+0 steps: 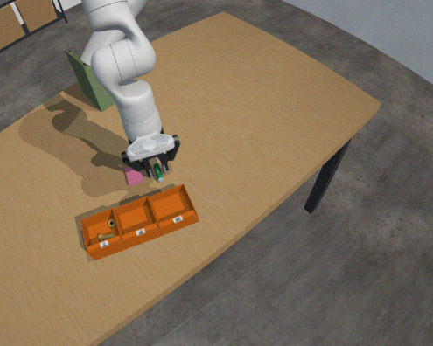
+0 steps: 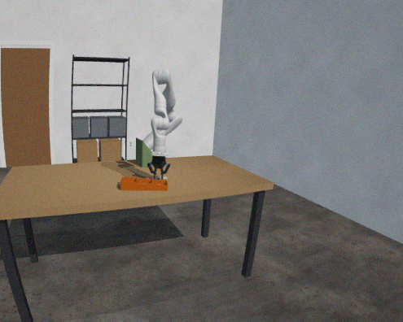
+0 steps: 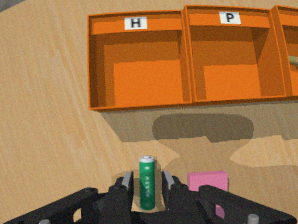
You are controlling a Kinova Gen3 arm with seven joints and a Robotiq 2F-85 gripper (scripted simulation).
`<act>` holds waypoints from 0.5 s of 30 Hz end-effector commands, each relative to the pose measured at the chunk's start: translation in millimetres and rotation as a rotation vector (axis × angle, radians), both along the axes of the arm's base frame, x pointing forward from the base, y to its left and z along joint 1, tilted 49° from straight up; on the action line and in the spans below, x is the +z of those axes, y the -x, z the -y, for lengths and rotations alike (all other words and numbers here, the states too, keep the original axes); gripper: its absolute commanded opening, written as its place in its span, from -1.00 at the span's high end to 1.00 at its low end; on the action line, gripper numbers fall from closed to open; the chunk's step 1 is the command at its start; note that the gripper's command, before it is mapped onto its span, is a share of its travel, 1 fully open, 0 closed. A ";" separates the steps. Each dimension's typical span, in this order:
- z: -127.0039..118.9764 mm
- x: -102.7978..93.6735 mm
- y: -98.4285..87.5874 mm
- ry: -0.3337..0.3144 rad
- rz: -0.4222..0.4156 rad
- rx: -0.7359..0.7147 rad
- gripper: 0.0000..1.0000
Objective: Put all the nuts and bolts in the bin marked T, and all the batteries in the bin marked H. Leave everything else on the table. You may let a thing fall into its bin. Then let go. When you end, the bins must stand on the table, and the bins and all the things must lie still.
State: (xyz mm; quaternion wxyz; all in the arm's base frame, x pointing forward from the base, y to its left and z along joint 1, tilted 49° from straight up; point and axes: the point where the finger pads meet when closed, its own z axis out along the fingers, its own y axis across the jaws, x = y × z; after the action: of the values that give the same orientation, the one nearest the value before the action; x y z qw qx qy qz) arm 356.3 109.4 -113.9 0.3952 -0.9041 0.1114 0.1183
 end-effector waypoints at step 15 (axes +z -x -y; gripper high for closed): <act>-3.0 -1.9 1.0 -0.002 -0.002 0.003 0.82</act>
State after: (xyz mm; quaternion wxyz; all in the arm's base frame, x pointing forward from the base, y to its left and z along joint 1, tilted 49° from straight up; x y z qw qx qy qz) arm 354.6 113.1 -115.9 0.3960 -0.9036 0.1098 0.1208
